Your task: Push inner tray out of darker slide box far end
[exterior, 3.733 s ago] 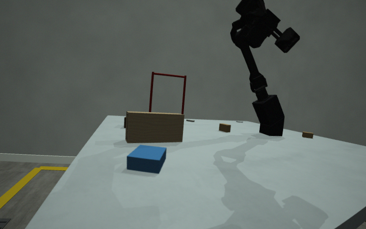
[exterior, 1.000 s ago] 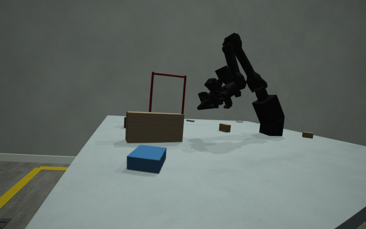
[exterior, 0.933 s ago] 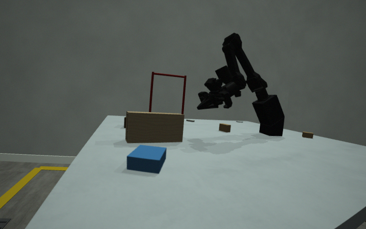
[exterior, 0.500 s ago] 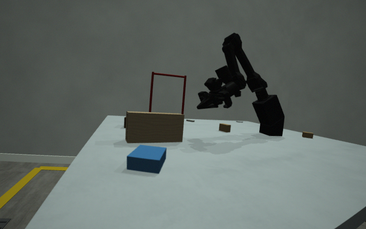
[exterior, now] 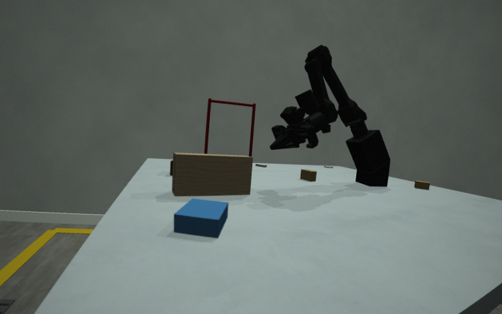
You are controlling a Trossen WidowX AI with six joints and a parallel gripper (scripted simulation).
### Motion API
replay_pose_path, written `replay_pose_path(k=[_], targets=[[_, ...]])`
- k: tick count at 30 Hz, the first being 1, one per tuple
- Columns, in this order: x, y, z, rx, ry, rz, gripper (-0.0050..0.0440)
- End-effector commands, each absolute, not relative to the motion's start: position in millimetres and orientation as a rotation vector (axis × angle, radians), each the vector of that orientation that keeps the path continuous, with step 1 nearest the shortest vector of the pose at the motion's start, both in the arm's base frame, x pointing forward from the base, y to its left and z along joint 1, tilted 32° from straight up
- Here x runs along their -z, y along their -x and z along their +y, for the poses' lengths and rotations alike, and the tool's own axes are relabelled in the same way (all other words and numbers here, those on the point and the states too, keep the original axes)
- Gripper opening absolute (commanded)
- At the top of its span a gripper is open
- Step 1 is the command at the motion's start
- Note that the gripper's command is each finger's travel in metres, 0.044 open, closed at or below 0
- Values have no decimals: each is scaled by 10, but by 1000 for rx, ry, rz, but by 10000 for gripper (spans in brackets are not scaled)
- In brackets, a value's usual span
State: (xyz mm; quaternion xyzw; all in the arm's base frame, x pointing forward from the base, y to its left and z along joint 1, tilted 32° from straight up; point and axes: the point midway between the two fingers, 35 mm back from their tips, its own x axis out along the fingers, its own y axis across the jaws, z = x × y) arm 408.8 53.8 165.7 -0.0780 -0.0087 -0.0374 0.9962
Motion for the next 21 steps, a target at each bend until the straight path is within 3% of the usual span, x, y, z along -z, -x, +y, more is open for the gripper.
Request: replay_pose_path(k=[1,5,14,16,21], targets=[[-1696,-4080,536,72,157,-28,-50],[-1730,-4079,369,89,141,-32,-50],[-1892,-3983,-903,232,58,-53,-50],[-1892,-3983,-903,232,58,-53,-50],[-1957,-3739,-1539,314,20,-63,-50]])
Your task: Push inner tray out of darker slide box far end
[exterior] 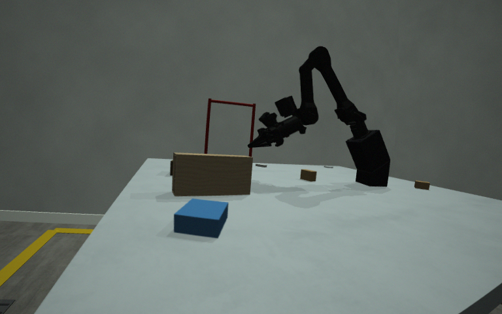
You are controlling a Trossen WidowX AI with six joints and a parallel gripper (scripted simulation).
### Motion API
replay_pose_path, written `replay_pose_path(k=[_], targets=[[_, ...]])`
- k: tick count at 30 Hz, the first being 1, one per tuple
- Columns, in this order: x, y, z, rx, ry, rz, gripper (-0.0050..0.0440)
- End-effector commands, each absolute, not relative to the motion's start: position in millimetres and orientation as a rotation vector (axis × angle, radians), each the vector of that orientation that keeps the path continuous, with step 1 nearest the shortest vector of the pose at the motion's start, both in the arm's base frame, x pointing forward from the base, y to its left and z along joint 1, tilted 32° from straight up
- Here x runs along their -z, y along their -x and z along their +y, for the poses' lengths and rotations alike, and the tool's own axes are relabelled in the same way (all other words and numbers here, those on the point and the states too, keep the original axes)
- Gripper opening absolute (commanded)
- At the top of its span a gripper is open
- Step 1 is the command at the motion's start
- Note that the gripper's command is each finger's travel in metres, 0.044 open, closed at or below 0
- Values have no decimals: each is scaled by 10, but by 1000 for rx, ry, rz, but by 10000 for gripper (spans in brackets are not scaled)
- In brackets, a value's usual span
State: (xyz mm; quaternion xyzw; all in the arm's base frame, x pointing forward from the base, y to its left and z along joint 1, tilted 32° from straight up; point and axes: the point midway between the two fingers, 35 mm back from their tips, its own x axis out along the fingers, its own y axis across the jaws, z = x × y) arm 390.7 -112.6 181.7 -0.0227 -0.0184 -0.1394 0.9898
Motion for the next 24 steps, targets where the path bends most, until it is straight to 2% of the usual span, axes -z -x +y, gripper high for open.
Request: replay_pose_path(k=[1,24], targets=[[-1963,-3711,-1593,321,16,-64,-50],[-1963,-3699,-1618,324,17,-64,-50]])
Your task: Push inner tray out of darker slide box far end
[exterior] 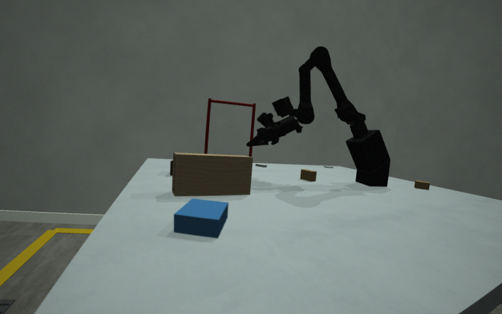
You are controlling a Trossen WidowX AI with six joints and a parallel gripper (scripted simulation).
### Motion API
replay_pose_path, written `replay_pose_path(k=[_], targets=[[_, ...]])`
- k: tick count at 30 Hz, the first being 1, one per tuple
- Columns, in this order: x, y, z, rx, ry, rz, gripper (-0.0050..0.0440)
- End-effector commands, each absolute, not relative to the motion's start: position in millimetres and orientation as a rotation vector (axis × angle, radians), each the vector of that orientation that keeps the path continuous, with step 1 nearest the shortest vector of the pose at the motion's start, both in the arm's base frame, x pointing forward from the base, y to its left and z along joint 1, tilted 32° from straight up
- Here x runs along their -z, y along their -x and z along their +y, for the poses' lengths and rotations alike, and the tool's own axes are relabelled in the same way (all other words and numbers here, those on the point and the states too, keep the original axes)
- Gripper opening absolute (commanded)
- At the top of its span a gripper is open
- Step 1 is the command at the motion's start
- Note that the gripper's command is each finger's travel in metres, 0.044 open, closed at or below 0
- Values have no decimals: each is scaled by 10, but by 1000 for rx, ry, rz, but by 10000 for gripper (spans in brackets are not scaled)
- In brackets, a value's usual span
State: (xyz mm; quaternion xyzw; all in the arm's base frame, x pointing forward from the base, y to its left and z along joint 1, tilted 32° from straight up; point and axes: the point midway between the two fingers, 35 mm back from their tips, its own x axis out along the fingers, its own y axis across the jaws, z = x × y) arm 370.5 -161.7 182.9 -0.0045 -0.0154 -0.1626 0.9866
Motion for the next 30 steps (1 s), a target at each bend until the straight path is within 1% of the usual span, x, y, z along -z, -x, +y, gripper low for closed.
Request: replay_pose_path(k=[1,17,22,30], targets=[[-1962,-3699,-1618,324,17,-64,-50],[-1961,-3699,-1618,324,17,-64,-50],[-1882,-3785,-1671,330,29,-59,-50],[-1795,-4225,-1813,329,47,-199,-50]])
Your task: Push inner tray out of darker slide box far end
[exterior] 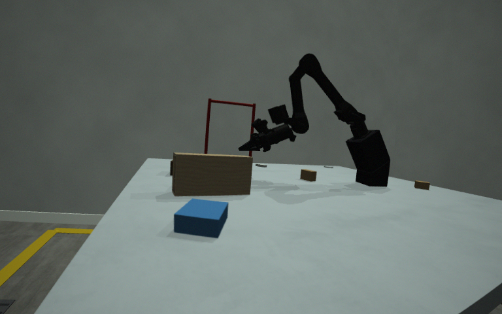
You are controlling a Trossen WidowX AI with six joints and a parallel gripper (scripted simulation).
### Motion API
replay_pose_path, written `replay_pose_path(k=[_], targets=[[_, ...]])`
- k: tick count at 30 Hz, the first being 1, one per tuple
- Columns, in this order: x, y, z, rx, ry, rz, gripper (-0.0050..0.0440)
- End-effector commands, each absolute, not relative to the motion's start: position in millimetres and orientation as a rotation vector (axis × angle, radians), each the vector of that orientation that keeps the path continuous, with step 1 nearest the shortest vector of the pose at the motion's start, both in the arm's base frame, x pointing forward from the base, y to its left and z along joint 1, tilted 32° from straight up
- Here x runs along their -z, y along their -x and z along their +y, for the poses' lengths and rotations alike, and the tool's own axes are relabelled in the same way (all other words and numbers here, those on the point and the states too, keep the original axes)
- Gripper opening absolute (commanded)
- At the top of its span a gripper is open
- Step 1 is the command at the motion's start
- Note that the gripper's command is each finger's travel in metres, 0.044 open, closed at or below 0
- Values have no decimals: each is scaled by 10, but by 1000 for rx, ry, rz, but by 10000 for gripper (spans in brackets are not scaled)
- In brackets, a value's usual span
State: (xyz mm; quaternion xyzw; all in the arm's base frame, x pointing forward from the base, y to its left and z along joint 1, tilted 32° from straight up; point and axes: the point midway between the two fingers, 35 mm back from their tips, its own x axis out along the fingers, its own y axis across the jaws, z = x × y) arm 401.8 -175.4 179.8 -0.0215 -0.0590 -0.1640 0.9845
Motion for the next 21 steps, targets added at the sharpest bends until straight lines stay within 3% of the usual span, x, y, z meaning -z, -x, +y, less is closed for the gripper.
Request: replay_pose_path(k=[1,12,21], targets=[[-1796,-4255,-1817,327,47,-217,-50],[-1782,-4336,-1844,326,44,-268,-50],[-1271,-4656,-1935,323,42,-199,-50]])
